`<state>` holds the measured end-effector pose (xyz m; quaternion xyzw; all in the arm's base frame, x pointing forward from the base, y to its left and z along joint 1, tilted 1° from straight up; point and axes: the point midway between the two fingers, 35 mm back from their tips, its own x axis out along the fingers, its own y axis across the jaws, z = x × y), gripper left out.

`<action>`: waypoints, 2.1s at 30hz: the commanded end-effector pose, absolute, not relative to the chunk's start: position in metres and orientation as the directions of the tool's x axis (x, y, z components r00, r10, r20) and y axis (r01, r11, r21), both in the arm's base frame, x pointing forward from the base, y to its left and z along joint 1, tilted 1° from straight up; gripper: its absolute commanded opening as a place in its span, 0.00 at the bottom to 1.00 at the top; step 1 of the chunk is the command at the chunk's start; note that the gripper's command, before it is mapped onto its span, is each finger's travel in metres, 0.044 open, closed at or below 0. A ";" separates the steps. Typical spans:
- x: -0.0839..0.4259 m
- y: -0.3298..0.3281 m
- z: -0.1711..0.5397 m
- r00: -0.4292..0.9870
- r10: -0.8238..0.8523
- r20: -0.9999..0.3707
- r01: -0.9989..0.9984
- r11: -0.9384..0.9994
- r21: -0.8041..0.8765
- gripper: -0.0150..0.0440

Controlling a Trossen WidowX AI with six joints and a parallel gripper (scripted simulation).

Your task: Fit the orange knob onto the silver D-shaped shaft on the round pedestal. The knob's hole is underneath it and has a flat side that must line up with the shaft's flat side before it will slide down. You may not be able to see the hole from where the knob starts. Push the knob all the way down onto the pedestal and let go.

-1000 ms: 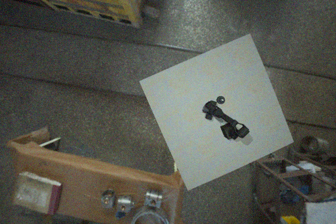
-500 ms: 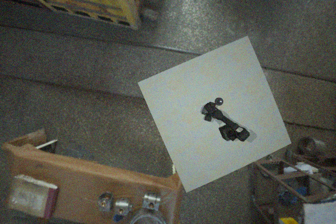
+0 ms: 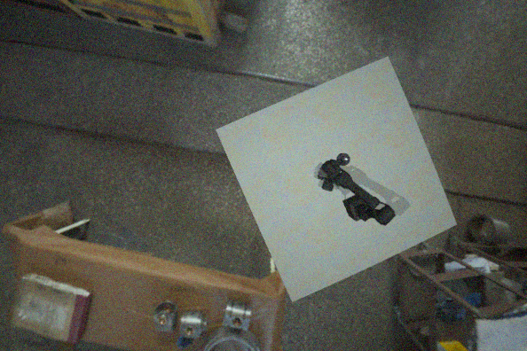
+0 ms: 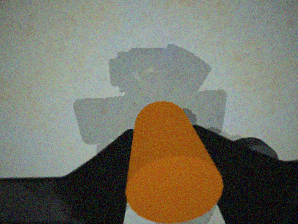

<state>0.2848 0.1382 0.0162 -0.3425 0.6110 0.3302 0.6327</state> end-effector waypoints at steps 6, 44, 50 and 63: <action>0.287 0.139 0.047 0.038 0.002 -0.999 -0.835 0.550 -0.031 0.25; 0.314 0.076 0.063 0.029 -0.003 -1.000 -0.831 0.556 -0.026 0.25; 0.320 0.058 0.057 0.030 -0.005 -1.000 -0.831 0.555 -0.027 0.25; 0.328 0.018 0.045 0.031 -0.009 -0.999 -0.832 0.554 -0.030 0.25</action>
